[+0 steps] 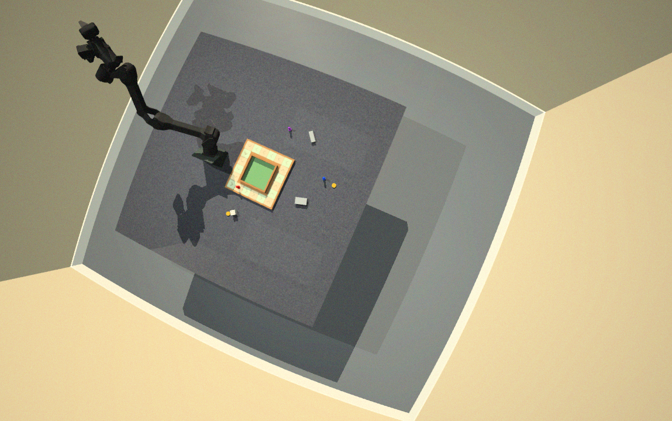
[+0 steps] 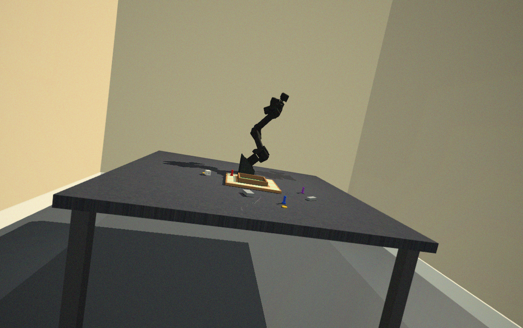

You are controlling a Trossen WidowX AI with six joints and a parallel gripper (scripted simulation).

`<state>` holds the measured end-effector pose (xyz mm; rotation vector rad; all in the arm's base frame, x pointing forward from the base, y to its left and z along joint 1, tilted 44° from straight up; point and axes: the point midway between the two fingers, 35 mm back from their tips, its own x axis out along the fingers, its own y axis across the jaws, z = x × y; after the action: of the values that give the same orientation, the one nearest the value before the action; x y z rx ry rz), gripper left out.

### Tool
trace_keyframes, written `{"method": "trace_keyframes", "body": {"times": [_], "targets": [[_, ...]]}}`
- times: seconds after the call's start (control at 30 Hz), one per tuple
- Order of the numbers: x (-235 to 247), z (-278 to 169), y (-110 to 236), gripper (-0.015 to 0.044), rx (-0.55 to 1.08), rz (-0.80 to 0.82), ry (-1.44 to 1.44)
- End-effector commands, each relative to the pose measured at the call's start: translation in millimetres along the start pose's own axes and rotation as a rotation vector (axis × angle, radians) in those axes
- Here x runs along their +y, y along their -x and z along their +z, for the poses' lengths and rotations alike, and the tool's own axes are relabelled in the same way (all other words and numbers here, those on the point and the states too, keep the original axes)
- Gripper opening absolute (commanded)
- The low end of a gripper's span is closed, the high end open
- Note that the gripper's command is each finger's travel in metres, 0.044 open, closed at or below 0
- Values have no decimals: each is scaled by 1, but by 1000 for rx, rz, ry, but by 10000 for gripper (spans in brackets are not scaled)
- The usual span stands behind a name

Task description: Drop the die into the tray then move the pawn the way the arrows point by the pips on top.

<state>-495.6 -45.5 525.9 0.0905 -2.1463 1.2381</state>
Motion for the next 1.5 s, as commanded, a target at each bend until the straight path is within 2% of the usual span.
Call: {"method": "trace_keyframes", "body": {"times": [0.0, 0.17, 0.47, 0.53, 0.63, 0.8, 0.97, 1.17, 1.47], "targets": [[-41, -63, 3, 275, 124, -87, 30], [-86, -134, 16, 275, 272, -183, 87], [-152, -226, 61, 275, 485, -331, 214], [-161, -233, 70, 275, 513, -364, 250], [-183, -264, 95, 275, 609, -414, 303], [-221, -321, 144, 275, 794, -469, 365], [-256, -358, 206, 275, 916, -585, 308], [-283, -396, 268, 275, 1098, -626, 364], [-328, -434, 405, 275, 1466, -688, 494]]}}
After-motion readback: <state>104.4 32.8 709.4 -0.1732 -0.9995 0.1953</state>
